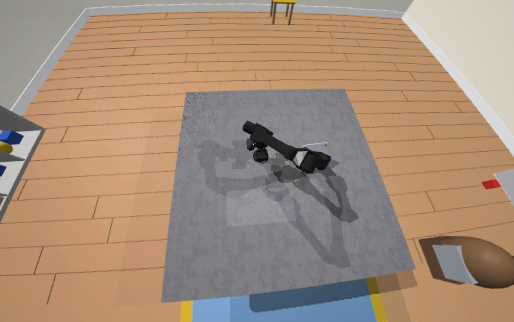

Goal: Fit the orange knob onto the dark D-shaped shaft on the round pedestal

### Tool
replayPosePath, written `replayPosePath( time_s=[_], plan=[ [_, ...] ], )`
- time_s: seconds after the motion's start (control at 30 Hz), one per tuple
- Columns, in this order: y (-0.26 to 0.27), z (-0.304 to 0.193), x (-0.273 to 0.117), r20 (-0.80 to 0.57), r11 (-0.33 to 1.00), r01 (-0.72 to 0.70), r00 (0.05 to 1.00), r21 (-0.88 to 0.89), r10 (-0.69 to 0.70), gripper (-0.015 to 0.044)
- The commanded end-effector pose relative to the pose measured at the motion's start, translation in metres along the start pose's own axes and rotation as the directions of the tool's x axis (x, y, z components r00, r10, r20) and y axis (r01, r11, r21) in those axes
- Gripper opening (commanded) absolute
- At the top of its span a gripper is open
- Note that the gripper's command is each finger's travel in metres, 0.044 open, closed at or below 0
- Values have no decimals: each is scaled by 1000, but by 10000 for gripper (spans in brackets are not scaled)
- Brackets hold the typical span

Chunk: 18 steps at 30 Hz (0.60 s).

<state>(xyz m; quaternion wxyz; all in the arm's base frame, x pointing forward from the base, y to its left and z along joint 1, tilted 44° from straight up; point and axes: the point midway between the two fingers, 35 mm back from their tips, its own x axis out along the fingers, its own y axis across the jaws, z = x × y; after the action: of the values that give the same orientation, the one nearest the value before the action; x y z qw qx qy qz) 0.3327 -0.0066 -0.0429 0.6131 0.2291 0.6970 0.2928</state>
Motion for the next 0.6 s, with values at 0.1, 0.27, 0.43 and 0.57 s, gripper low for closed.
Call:
replayPosePath(
  time_s=[0.1,0.27,0.43,0.57],
  plan=[
    [-1,1,-3,6,989,2,1000,-151,-1,0],
    [-3,2,-1,6,989,2,1000,-151,-1,0],
    [-3,4,-1,6,989,2,1000,-151,-1,0],
    [-2,4,-2,6,989,2,1000,-151,-1,0]
  ],
)
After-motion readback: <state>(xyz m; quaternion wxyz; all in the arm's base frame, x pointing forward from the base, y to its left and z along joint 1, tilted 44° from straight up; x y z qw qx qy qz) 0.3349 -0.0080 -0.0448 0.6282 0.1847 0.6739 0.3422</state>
